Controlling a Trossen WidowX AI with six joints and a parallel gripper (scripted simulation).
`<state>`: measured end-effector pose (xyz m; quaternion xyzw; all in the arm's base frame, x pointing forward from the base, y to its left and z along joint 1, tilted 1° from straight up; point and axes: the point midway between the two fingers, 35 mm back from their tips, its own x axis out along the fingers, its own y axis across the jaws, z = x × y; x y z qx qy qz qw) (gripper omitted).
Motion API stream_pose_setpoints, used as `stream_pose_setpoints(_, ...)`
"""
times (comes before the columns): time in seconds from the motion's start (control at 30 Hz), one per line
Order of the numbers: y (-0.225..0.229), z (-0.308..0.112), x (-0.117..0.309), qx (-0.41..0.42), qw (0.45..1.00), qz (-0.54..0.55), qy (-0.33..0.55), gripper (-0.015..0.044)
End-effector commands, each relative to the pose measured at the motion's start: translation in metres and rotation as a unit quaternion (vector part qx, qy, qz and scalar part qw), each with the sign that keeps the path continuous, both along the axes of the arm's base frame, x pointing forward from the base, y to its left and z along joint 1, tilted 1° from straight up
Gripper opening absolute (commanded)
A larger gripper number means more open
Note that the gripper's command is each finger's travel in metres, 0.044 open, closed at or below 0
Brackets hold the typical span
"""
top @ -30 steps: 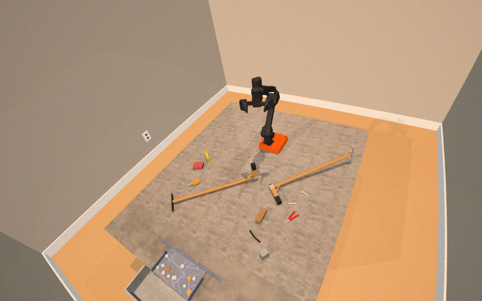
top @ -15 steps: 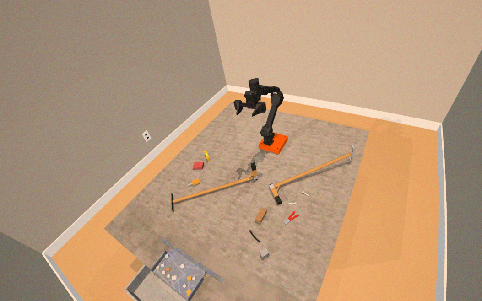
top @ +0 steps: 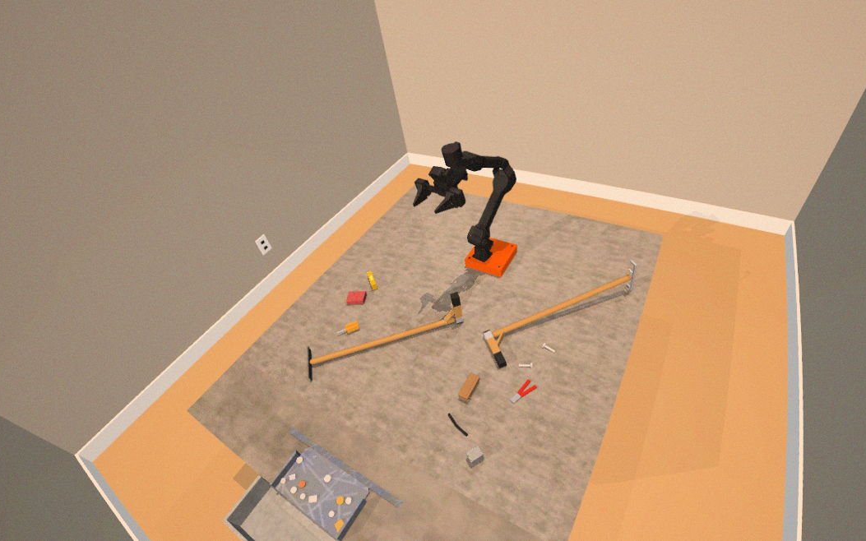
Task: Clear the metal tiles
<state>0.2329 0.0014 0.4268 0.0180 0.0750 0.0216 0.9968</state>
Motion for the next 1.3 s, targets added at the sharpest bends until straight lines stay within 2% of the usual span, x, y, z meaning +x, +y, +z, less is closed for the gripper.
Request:
stream_pose_setpoints(0.0,-0.017,-0.011,-0.002,-0.003,0.999,-0.043,0.022,0.044)
stream_pose_setpoints(0.43,-0.061,-0.032,-0.017,-0.005,0.986,-0.154,0.07,0.044)
stream_pose_setpoints(1.27,-0.061,-0.032,-0.017,-0.005,0.985,-0.156,0.071,0.044)
